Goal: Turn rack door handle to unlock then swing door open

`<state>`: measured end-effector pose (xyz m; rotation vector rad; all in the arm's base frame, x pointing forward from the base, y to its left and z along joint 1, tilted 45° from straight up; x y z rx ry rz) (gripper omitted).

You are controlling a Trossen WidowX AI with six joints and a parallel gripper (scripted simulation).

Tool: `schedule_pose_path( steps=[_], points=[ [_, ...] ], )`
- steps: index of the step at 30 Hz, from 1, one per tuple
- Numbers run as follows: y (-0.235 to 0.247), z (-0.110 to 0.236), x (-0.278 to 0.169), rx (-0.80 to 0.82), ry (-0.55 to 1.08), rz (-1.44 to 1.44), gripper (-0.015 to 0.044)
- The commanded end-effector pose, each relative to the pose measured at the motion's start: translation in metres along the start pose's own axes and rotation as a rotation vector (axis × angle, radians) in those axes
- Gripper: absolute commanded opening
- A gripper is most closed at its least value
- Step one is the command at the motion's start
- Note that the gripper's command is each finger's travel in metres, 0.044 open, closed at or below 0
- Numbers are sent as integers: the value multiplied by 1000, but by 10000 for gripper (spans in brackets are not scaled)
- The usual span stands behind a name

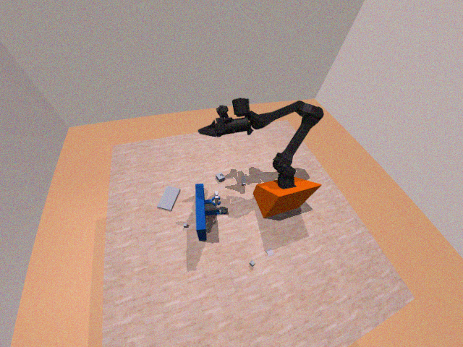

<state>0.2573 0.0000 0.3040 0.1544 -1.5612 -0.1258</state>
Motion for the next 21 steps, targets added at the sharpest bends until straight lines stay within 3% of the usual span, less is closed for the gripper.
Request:
schedule_pose_path(
  steps=[1, 5, 21],
  points=[
    [0, 0, 0, -1, 2, -1, 374],
    [0, -7, -7, -19, 54, -12, 285],
    [9, -47, -66, -199, 463, -63, 285]
  ],
)
Point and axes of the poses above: the point midway between the two fingers, 35 mm back from their tips, its own z axis back along the fingers, its own y axis across the jaws, x = y × z, the point moved 6 cm from there along z, back along the fingers, and after that the axes turned 9 degrees about -z, right-handed, at the moved point
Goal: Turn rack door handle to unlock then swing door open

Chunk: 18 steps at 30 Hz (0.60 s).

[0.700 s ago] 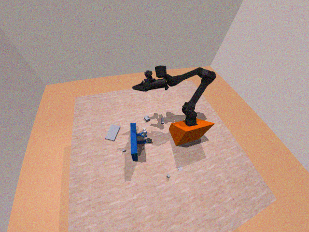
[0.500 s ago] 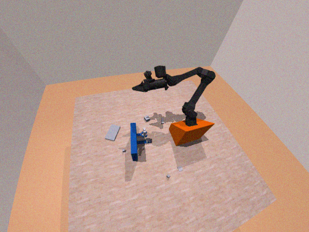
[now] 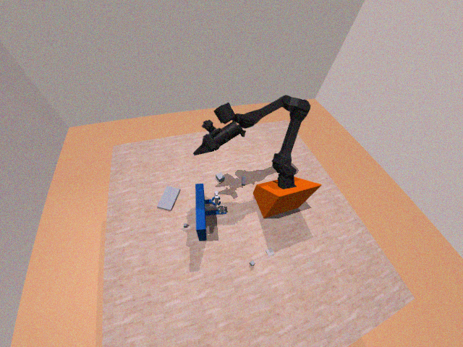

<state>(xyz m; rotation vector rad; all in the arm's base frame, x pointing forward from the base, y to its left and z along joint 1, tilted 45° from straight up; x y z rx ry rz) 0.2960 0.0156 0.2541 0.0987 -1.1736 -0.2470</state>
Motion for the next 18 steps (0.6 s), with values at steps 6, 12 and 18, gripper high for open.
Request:
schedule_pose_path(
  steps=[6, 12, 18],
  points=[
    [8, -27, -29, -134, 230, 2, 285],
    [13, -39, -48, -226, 357, 29, 285],
    [18, -48, -67, -324, 471, 74, 285]
  ],
)
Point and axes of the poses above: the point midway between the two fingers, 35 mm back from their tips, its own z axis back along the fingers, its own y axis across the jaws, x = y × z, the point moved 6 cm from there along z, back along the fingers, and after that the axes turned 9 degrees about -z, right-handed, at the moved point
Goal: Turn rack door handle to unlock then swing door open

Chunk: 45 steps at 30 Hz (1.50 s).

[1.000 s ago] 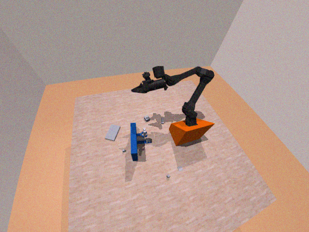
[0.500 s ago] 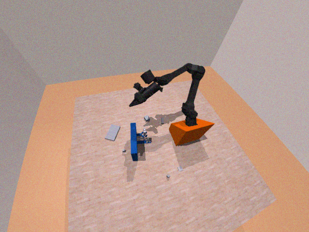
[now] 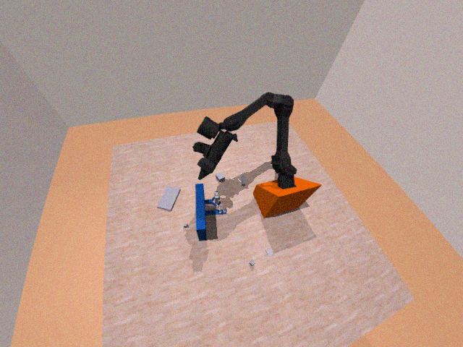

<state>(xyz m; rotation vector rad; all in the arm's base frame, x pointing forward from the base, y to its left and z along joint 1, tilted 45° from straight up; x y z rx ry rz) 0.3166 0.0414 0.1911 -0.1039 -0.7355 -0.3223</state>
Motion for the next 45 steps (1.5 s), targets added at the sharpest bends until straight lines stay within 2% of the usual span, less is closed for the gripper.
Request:
schedule_pose_path(
  steps=[1, 15, 29, 45],
  points=[
    [7, -11, -10, -84, 84, 33, 285],
    [25, -32, -42, -346, 272, 182, 285],
    [42, -44, -68, -608, 367, 395, 285],
    [35, -56, -71, -619, 369, 406, 285]
  ],
)
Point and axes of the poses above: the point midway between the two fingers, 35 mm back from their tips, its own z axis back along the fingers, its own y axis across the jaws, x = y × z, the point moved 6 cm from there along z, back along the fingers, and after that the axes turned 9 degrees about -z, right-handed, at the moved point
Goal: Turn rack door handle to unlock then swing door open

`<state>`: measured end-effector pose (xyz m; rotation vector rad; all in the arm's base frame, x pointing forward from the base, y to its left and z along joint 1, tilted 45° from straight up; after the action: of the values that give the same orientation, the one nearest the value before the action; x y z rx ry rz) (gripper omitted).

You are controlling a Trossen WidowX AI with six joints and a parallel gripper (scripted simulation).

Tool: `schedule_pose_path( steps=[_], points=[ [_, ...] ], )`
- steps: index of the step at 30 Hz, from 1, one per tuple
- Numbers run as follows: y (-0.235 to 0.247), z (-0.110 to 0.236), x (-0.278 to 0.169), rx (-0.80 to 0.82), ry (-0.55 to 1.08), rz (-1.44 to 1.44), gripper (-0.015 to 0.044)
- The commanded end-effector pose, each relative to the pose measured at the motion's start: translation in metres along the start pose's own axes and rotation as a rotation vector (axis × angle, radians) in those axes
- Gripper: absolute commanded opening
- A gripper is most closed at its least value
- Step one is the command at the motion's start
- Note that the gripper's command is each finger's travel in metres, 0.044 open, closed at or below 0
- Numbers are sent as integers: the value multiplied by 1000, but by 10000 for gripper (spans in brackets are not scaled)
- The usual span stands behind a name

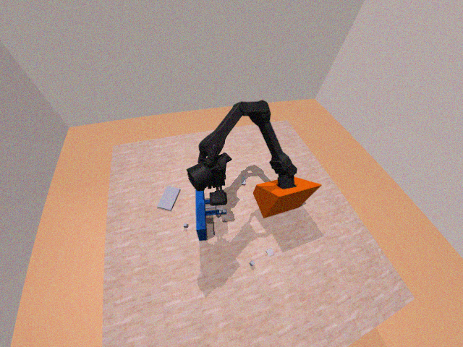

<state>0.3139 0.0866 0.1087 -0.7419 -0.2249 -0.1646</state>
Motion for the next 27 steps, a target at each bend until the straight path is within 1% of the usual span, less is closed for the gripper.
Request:
schedule_pose_path(
  steps=[1, 27],
  points=[
    [0, -10, -1, -8, 6, 6, 285],
    [-1, -51, -1, -10, 5, 7, 285]
  ],
)
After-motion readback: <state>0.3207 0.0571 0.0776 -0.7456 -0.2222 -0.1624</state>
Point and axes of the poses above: the point midway between the two fingers, 35 mm back from their tips, its own z axis back along the fingers, its own y axis across the jaws, x = y × z, the point moved 6 cm from there along z, back along the fingers, and after that the axes turned 9 degrees about -z, right-handed, at the moved point
